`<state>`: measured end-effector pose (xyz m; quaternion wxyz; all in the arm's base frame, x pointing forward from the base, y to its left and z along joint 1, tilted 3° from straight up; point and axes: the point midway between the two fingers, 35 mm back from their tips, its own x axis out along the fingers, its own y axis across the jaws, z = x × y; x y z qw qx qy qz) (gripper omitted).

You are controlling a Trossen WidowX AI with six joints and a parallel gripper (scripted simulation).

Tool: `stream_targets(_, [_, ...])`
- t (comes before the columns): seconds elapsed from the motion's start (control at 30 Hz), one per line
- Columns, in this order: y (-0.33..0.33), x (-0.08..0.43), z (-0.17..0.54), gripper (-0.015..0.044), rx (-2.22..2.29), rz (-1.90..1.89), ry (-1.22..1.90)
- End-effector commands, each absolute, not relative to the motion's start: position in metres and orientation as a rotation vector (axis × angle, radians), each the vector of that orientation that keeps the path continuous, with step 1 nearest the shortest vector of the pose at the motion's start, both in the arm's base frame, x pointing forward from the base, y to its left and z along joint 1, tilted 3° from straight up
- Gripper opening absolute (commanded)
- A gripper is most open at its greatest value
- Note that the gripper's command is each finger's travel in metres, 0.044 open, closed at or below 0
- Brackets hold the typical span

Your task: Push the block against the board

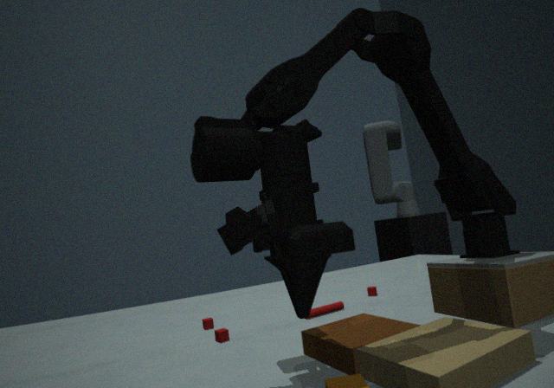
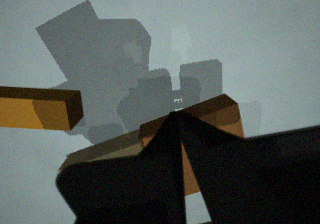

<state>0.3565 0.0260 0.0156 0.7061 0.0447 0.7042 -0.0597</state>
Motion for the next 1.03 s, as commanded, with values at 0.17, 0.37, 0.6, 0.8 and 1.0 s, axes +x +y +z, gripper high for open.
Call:
stream_targets(0.17, [0.026,0.357,-0.039,0.0000,0.090,-0.120,1.571])
stream_targets(0.37, [0.026,0.354,-0.039,0.0000,0.090,-0.120,1.571])
stream_targets(0.6, [0.028,0.345,-0.039,0.0000,0.090,-0.120,1.572])
stream_targets(0.8, [0.028,0.339,-0.039,0.0000,0.091,-0.120,1.573])
stream_targets(1.0, [0.028,0.346,-0.039,0.0000,0.090,-0.120,1.572])
